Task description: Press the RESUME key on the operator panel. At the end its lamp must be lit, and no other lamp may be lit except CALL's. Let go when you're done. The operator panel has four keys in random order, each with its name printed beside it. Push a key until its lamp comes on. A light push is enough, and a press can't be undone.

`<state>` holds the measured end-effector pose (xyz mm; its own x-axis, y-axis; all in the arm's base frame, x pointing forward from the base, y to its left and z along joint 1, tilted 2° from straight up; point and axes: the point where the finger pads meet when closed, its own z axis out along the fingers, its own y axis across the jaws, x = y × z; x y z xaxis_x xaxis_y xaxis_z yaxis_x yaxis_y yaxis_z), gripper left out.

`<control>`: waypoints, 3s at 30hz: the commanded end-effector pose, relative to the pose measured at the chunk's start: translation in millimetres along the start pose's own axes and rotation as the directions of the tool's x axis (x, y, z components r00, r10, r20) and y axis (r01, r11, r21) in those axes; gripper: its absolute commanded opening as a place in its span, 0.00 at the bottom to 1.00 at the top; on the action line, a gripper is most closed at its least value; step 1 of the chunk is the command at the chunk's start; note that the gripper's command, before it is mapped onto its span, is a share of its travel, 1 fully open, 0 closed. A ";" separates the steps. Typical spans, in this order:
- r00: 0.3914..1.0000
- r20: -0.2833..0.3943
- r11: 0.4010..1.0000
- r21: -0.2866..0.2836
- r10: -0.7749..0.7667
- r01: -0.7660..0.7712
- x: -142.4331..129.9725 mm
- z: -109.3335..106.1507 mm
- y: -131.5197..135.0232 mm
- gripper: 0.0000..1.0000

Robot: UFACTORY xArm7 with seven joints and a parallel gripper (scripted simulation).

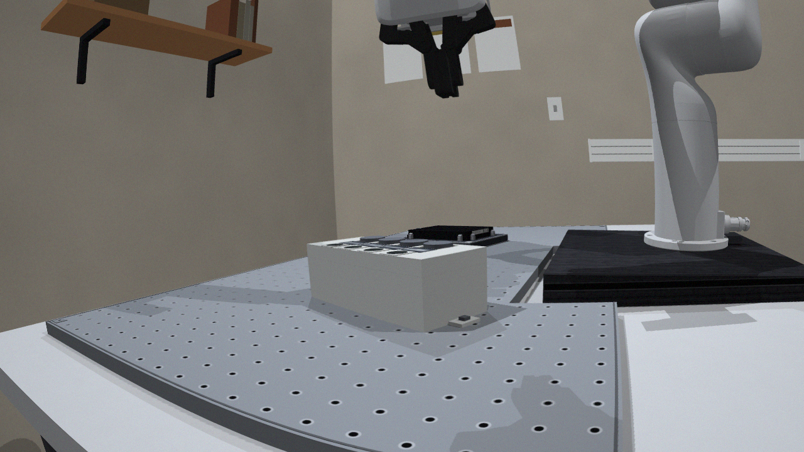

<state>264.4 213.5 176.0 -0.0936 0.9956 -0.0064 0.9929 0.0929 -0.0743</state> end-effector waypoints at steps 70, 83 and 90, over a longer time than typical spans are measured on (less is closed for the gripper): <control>0.838 -0.060 0.838 -0.026 0.542 -0.544 -11.0 88.1 56.0 0.00; 0.838 -0.060 0.838 -0.026 0.542 -0.544 -11.0 88.0 56.0 0.00; 0.838 -0.060 0.838 -0.026 0.542 -0.544 -11.0 88.0 56.0 0.00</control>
<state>313.3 205.7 82.8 0.4644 0.8856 0.0103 0.8853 -0.4638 -0.0346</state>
